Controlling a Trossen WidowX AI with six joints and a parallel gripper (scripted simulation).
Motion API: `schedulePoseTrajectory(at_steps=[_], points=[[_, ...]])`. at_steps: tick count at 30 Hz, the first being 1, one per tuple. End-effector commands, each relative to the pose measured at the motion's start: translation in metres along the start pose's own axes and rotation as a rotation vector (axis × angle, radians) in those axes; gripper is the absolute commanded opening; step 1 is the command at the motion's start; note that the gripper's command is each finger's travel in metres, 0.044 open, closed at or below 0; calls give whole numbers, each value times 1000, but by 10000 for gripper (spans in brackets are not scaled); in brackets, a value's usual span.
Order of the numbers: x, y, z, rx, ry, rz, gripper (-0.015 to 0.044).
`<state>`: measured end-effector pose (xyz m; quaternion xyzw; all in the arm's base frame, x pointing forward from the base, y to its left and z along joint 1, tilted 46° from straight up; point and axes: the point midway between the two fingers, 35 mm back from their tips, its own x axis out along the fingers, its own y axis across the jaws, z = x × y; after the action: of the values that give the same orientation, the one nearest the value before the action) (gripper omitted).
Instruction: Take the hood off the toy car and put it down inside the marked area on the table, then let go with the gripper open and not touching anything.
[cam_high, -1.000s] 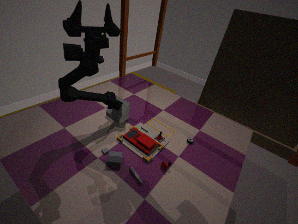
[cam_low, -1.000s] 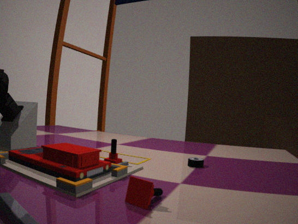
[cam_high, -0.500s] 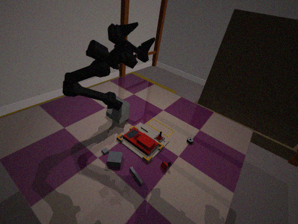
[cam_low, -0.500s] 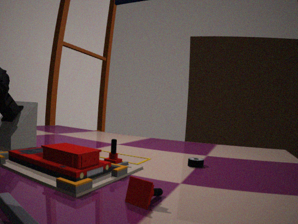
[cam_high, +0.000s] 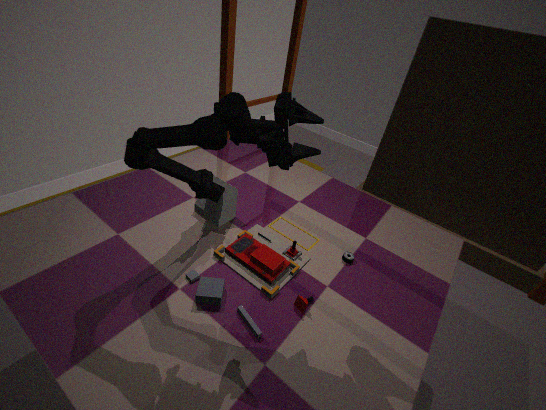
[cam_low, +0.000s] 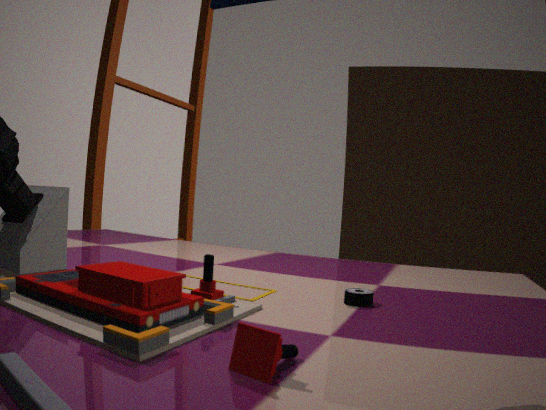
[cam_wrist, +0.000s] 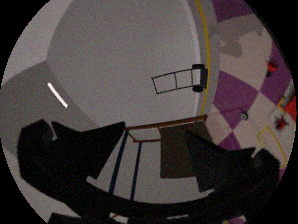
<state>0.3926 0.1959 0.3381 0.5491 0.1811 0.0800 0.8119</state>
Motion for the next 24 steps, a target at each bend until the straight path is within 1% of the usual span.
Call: schedulePoseTrajectory(at_steps=[1,7,14,20,24], points=[[13,-38,11,-107,-38,-161,440],[22,-106,27,-293,-54,-449,440],[13,-182,49,-522,-1,-803,440],[-11,-240,68,-720,118,-1110,440],[-35,-275,81,-863,263,-1336,440]])
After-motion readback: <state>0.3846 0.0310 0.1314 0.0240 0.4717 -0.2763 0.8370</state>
